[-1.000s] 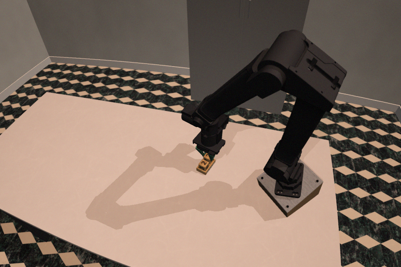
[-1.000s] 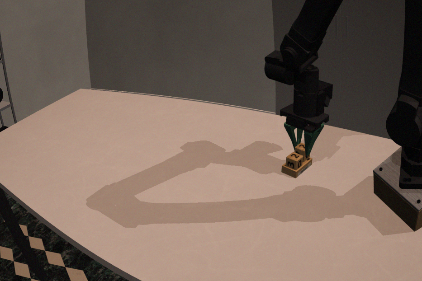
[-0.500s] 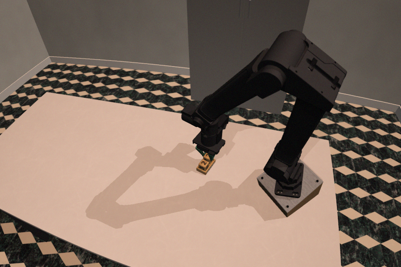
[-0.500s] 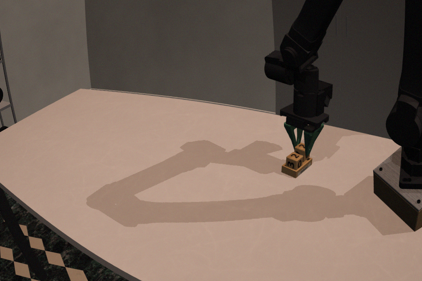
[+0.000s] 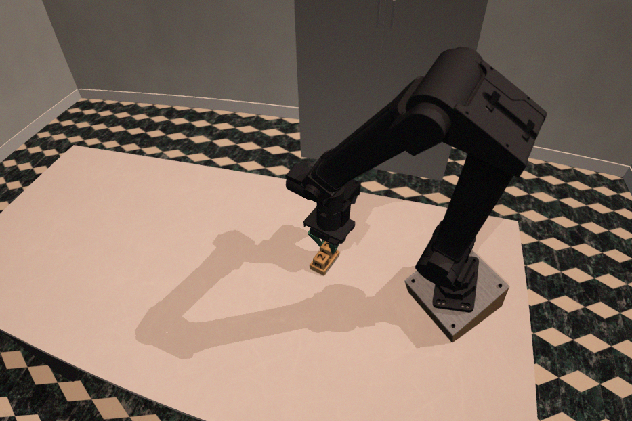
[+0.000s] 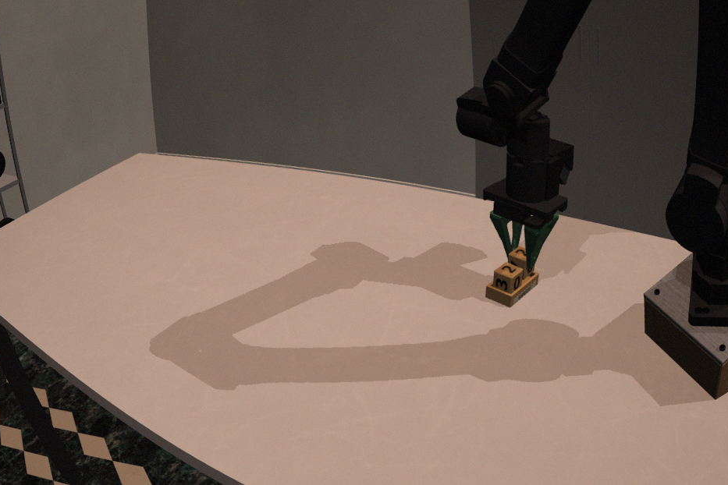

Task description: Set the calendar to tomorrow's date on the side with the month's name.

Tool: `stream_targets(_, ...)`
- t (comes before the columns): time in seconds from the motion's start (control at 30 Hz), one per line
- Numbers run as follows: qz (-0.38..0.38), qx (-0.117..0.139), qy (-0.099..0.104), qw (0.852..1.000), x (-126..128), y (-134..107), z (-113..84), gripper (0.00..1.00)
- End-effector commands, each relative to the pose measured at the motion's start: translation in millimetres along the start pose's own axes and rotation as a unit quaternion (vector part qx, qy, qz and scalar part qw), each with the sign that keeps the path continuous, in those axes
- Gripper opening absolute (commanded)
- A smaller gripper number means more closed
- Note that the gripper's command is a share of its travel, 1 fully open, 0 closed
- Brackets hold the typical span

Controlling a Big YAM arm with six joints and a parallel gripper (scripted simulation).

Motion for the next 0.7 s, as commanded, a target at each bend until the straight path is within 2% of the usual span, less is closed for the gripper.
stream_targets(0.0,-0.002,-0.001,0.000,1.000,5.7,-3.5,2.7,0.26)
stream_targets(0.67,-0.003,-0.001,0.003,1.000,9.5,-4.1,1.2,0.26)
Point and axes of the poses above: the point where the finger pads meet when closed, its own z axis out along the fingers, its own x axis across the jaws, y = z × x, the point moved 9 cm from there along -z, back along the fingers, and after that the axes turned 5 degrees about z, right-handed, at the moved point
